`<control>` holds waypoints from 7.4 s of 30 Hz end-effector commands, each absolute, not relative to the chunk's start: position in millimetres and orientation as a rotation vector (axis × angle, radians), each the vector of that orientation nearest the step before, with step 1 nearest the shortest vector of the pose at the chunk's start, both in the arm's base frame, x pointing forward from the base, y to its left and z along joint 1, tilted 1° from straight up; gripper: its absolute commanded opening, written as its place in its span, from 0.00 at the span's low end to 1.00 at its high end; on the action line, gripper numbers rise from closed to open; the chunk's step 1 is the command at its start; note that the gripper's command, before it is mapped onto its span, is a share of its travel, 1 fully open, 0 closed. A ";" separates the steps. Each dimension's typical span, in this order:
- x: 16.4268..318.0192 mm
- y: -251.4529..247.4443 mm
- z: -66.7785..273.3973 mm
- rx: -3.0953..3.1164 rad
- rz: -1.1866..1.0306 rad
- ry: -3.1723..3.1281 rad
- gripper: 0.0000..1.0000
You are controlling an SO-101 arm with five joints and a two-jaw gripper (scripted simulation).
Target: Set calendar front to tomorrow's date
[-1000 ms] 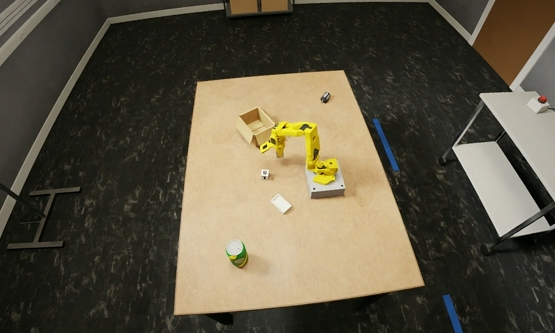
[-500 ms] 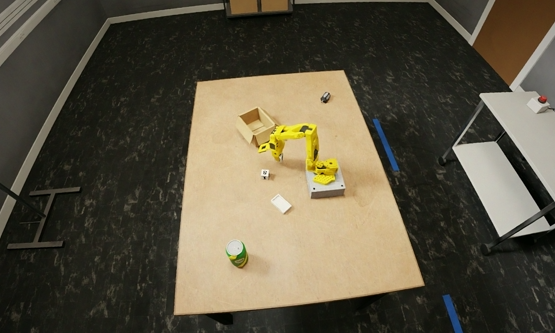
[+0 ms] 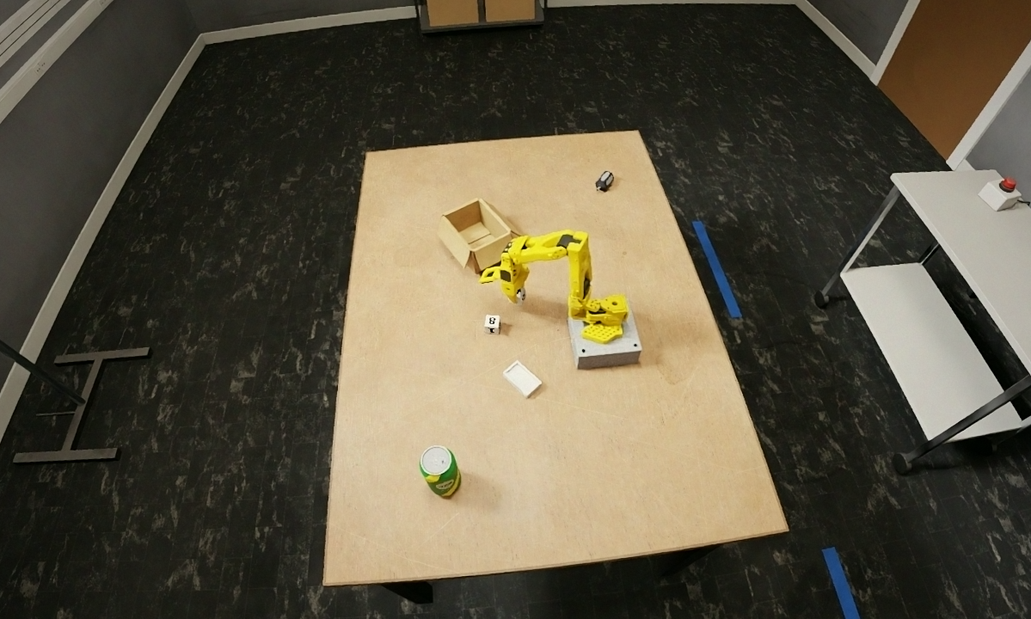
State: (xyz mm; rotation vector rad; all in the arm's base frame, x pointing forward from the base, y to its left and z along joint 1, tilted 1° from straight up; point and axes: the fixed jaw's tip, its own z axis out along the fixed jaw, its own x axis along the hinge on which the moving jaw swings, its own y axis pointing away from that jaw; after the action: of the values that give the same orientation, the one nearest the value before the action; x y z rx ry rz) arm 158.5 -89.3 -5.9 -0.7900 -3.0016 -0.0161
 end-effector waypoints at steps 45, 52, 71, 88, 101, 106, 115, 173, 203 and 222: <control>164.1 -84.6 -5.7 -0.805 0.003 -3.045 0.00; 164.2 -84.6 -10.0 -0.805 0.003 -3.045 0.00; 164.2 -84.6 -16.3 -0.805 0.003 -3.045 0.00; 164.3 -84.5 -22.2 -0.805 0.003 -3.045 0.00; 164.3 -84.5 -26.9 -0.805 0.003 -3.045 0.00; 164.3 -84.5 -28.2 -0.805 0.003 -3.045 0.00; 164.4 -84.5 -30.8 -0.805 0.003 -3.045 0.00; 164.5 -84.4 -43.8 -0.805 0.003 -3.045 0.18; 164.5 -84.4 -43.8 -0.805 0.003 -3.045 0.35; 166.6 -85.6 -25.4 -0.805 0.003 -3.045 0.36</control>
State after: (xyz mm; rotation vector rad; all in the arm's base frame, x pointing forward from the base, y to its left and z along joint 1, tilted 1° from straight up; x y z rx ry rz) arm 162.4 -85.8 -36.7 -0.8047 -3.0284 -0.0018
